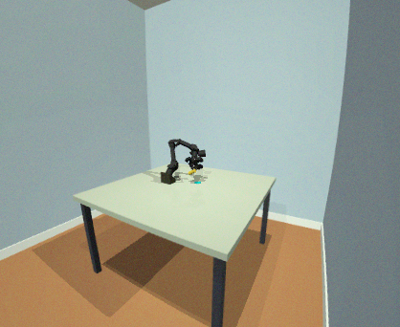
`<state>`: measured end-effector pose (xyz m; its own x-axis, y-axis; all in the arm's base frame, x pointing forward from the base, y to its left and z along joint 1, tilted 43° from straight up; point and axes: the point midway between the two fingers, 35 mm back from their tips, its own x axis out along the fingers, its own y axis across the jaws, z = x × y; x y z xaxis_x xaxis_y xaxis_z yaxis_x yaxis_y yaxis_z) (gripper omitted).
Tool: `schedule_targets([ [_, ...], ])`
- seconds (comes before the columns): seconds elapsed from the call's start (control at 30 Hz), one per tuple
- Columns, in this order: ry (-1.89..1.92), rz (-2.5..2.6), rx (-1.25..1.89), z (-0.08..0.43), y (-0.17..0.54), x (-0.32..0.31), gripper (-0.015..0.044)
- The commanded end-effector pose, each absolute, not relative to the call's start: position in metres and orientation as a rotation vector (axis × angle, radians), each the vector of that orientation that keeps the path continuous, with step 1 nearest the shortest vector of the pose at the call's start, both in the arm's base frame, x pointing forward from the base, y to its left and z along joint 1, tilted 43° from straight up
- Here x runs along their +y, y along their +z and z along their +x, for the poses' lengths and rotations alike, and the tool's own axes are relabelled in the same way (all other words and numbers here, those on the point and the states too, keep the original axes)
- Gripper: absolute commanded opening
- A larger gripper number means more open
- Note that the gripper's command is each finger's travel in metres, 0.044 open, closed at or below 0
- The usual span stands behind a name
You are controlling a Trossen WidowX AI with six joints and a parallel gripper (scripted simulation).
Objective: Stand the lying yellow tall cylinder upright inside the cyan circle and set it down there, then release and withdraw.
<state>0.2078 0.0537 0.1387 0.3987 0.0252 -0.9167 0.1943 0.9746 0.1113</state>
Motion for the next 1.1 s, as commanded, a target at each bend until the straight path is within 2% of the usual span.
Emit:
schedule_targets([
  [0.0,-0.124,0.218,1.124,0.2088,0.1399,0.0532,0.0105],
  [1.07,-0.178,0.257,0.916,0.2117,0.1464,0.0547,0.0105],
])
